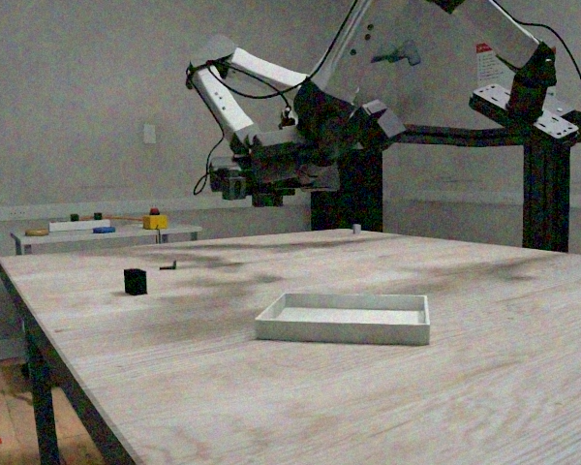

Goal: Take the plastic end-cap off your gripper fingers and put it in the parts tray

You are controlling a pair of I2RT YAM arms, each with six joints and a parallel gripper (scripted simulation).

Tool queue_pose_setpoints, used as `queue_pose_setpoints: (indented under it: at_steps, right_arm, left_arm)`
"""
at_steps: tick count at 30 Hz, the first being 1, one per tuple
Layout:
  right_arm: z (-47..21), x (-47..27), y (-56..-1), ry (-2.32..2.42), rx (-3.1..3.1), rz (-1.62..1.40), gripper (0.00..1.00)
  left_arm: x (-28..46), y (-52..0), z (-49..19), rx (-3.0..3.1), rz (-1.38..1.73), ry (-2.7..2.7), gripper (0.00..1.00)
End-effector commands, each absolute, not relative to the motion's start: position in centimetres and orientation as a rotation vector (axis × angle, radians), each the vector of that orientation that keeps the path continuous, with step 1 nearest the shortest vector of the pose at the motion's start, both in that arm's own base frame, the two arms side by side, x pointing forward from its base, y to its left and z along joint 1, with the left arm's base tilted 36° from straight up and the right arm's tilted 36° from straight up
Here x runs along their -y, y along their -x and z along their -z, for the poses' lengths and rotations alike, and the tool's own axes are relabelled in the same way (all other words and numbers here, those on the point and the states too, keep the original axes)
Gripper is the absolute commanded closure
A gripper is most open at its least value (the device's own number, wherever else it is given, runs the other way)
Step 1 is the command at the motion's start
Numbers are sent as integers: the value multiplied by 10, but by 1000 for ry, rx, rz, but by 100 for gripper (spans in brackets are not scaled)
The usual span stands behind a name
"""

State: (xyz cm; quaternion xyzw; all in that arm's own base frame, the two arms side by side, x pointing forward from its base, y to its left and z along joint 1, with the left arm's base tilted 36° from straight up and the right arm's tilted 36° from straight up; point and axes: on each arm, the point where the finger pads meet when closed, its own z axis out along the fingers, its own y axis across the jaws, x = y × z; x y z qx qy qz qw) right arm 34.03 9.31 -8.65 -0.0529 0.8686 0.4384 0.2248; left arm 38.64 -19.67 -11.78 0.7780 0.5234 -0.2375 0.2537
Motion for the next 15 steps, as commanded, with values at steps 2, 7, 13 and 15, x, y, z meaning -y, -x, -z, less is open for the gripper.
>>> queue_pose_setpoints:
  at_steps: [2,7,13,15]
  right_arm:
    - [73,-89,-351,82,-2323,-1184,100]
    - [75,-90,-347,84,-2336,-1189,100]
    - [72,-87,-352,83,-2331,-1184,100]
    - [71,-86,-354,84,-2328,-1182,100]
  left_arm:
    - [199,-395,106,-1395,625,-2103,0]
    - [199,-395,106,-1395,625,-2103,0]
    - [202,-402,90,-1370,615,-2100,0]
    - [202,-402,90,-1374,617,-2098,0]
